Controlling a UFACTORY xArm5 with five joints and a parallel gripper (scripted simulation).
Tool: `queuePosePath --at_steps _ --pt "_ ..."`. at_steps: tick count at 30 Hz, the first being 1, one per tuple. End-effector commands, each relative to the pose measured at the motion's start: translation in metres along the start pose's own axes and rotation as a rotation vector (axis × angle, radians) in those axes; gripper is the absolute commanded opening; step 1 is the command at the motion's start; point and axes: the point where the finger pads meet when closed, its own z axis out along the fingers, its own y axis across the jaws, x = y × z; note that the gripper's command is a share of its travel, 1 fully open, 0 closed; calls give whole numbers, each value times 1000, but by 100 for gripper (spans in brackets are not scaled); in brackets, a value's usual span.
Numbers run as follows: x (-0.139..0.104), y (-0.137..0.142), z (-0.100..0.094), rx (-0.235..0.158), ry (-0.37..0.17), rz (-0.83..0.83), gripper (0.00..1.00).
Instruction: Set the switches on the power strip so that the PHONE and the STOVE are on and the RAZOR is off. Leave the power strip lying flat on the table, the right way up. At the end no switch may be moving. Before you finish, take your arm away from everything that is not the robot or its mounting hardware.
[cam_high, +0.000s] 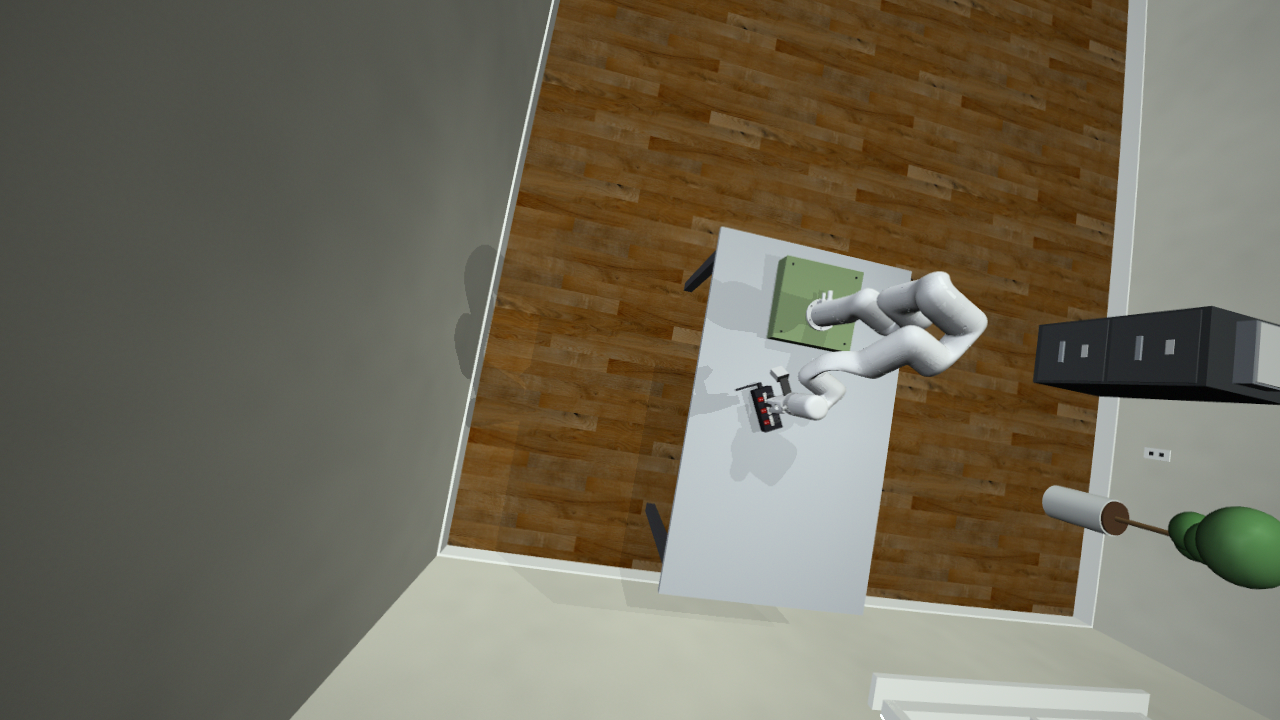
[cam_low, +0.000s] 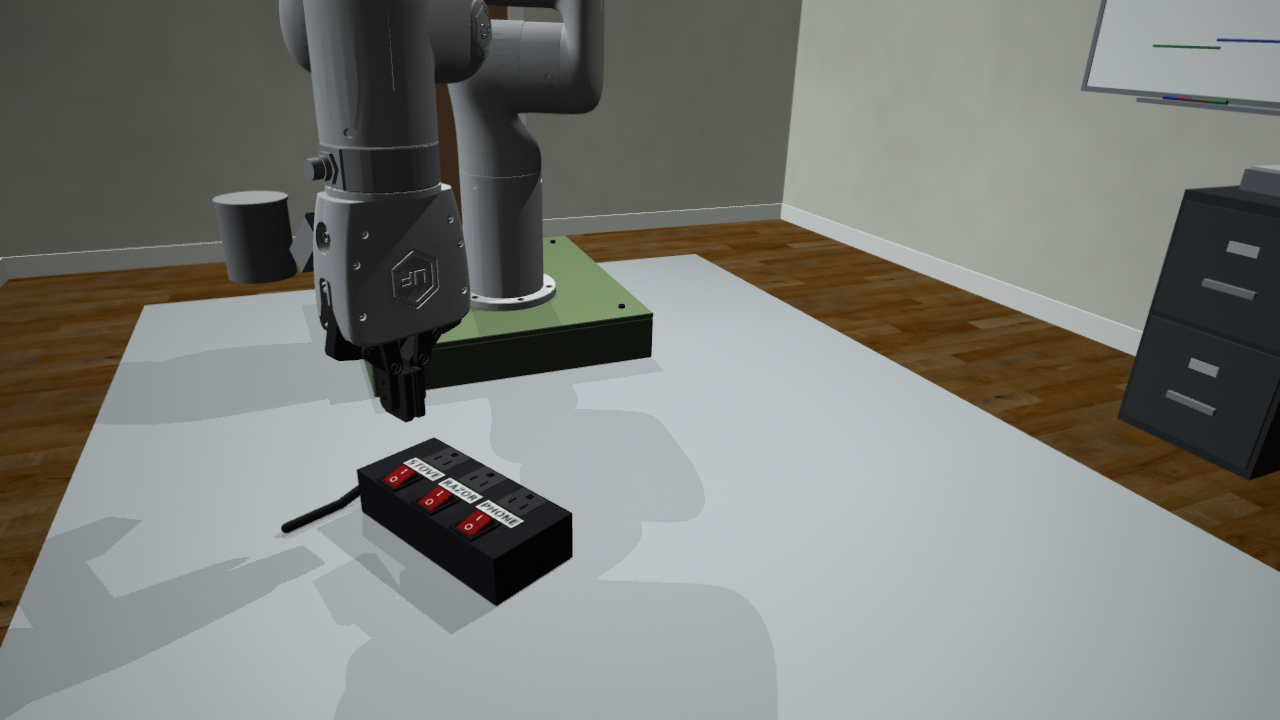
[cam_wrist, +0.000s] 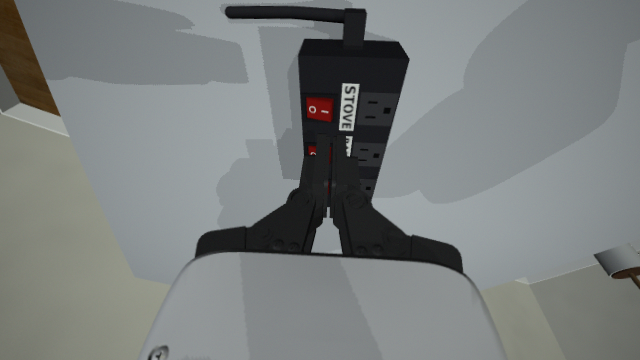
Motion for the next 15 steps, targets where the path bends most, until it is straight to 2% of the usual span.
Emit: queuePosePath --at_steps 1,15 --pt "-1 -1 -1 3 -2 0 0" --pt "-1 -1 2 3 -2 0 0"
